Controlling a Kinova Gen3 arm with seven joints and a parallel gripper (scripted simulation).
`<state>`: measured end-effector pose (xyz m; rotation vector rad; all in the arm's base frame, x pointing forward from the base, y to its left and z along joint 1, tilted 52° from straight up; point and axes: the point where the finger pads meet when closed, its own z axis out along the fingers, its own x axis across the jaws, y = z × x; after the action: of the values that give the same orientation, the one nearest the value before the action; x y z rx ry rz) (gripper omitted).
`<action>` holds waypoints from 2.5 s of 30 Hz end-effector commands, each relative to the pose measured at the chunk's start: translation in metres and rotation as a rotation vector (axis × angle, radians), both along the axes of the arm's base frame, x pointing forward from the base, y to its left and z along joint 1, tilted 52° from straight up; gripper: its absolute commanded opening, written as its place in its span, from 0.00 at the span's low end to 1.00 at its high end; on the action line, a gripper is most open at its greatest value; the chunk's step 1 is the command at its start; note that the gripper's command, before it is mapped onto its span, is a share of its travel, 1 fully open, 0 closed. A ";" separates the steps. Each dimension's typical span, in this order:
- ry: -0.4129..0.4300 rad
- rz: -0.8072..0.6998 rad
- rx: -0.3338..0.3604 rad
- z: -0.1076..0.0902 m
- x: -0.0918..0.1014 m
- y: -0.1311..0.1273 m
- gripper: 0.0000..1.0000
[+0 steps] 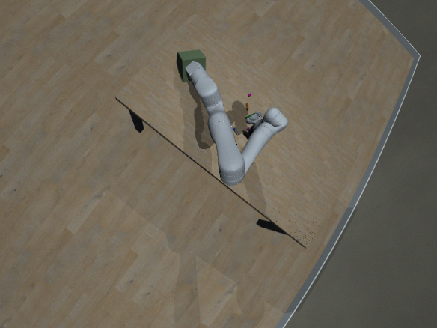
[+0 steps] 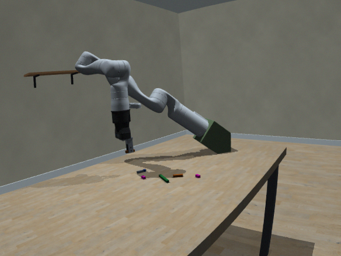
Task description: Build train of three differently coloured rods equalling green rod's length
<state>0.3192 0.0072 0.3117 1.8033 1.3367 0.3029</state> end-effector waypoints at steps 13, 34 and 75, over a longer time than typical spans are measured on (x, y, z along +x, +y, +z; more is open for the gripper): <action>0.000 0.000 -0.001 -0.018 0.018 -0.014 0.24; 0.000 0.000 -0.001 -0.051 0.053 -0.040 0.24; 0.000 0.000 -0.001 -0.053 0.055 -0.042 0.24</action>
<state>0.3741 -0.0352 0.2588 1.8037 1.3362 0.3011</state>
